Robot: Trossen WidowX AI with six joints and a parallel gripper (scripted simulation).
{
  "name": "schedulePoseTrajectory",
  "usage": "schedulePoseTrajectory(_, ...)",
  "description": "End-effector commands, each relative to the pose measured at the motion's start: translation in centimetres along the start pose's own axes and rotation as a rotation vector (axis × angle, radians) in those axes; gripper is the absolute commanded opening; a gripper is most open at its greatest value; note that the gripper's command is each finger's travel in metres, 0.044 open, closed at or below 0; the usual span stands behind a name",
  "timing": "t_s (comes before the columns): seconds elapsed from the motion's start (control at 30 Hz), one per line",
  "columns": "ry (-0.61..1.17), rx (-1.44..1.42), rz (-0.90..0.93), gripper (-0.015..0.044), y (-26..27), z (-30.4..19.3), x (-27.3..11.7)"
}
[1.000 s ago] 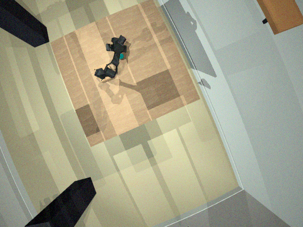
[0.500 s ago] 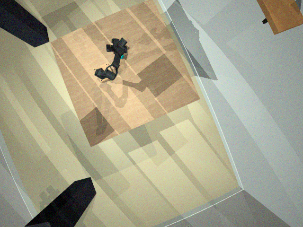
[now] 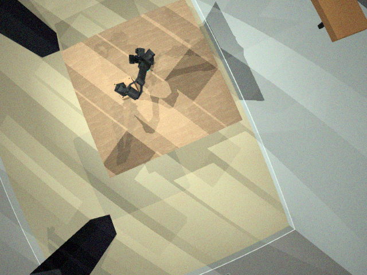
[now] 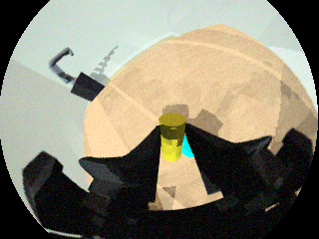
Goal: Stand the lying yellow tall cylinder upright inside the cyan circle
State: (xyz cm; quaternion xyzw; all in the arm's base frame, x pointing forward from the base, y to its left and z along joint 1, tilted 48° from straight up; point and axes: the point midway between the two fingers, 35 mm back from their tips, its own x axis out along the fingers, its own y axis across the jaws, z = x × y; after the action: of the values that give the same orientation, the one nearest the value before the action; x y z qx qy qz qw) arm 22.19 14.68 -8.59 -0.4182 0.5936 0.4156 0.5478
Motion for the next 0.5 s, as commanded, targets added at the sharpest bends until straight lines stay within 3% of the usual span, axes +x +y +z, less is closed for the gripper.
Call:
schedulePoseTrajectory(0.0, -0.031, -0.007, 0.004, 0.0105, 0.08, -0.06, -0.11)
schedulePoseTrajectory(0.47, -0.134, -0.027, 0.005, 0.0105, -0.01, -0.11, -0.30)
